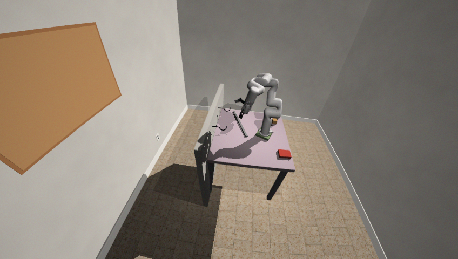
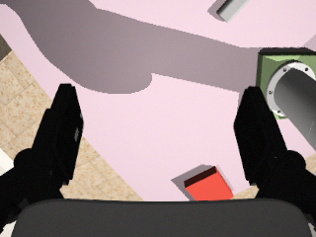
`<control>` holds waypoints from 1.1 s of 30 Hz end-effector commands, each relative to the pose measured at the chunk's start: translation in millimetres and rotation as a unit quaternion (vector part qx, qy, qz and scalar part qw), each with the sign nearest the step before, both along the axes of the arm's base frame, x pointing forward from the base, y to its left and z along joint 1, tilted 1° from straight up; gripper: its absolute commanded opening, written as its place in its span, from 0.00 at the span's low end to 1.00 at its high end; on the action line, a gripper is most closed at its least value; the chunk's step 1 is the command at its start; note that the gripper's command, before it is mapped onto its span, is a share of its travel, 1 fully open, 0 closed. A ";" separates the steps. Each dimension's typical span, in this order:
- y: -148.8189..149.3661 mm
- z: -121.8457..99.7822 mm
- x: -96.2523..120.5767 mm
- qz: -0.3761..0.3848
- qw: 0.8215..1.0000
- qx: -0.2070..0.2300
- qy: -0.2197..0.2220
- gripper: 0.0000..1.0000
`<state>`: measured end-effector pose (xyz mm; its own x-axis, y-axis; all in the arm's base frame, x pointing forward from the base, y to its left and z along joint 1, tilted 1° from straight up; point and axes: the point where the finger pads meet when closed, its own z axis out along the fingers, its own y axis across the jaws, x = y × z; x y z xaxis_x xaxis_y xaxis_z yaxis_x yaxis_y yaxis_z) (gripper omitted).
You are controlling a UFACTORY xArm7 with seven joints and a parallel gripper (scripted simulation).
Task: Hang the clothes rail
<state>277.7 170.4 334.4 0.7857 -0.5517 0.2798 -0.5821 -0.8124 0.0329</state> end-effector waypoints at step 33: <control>-134.9 -31.6 47.6 -0.137 0.989 0.043 0.040 1.00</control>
